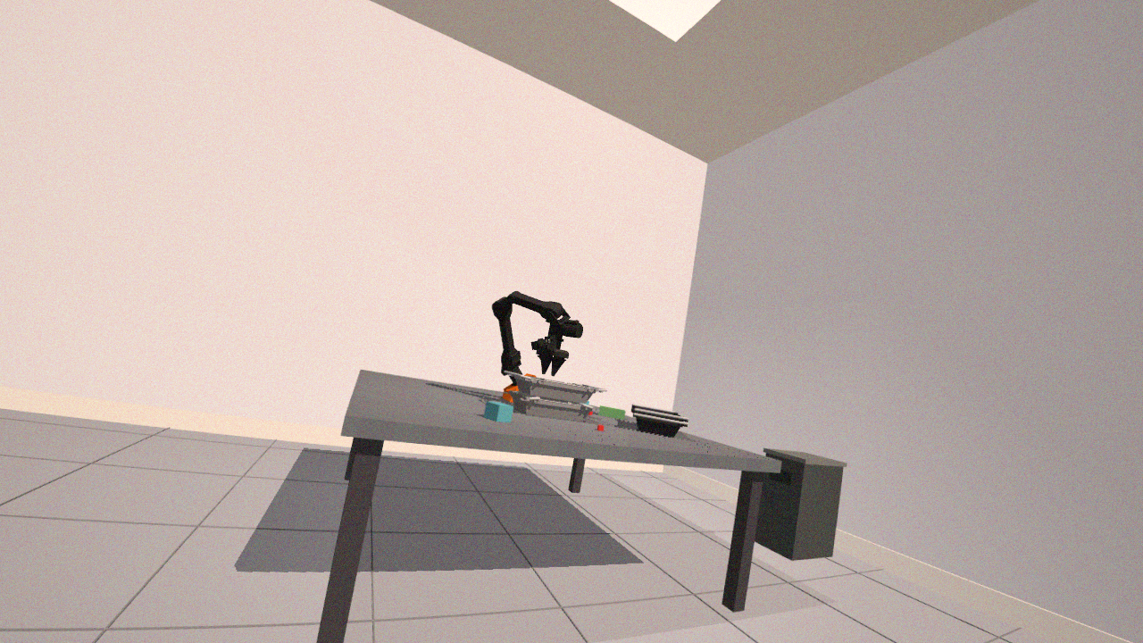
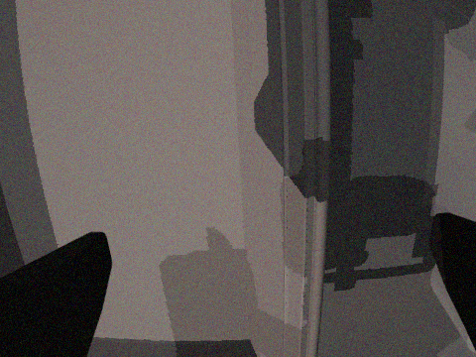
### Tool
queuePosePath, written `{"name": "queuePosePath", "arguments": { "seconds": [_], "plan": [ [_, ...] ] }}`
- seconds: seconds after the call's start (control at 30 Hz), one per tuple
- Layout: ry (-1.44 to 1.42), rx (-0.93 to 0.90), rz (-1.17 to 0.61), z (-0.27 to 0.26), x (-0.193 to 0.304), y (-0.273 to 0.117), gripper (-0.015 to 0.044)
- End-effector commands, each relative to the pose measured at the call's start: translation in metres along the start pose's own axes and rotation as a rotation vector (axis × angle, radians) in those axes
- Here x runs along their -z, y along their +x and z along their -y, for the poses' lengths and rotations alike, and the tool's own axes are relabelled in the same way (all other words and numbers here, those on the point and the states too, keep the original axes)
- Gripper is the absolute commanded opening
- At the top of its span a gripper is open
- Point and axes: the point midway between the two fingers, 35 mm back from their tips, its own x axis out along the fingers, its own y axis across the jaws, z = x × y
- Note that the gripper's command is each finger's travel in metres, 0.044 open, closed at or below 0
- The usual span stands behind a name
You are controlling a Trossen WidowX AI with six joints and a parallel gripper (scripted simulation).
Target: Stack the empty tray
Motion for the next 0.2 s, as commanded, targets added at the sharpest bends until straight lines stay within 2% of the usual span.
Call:
{"name": "queuePosePath", "arguments": {
  "seconds": [0.0, 0.17],
  "plan": [
    [0.001, 0.002, -0.002, 0.002, 0.001, -0.025, 0.044],
    [0.001, 0.003, 0.0, 0.005, 0.0, -0.046, 0.044]
  ]
}}
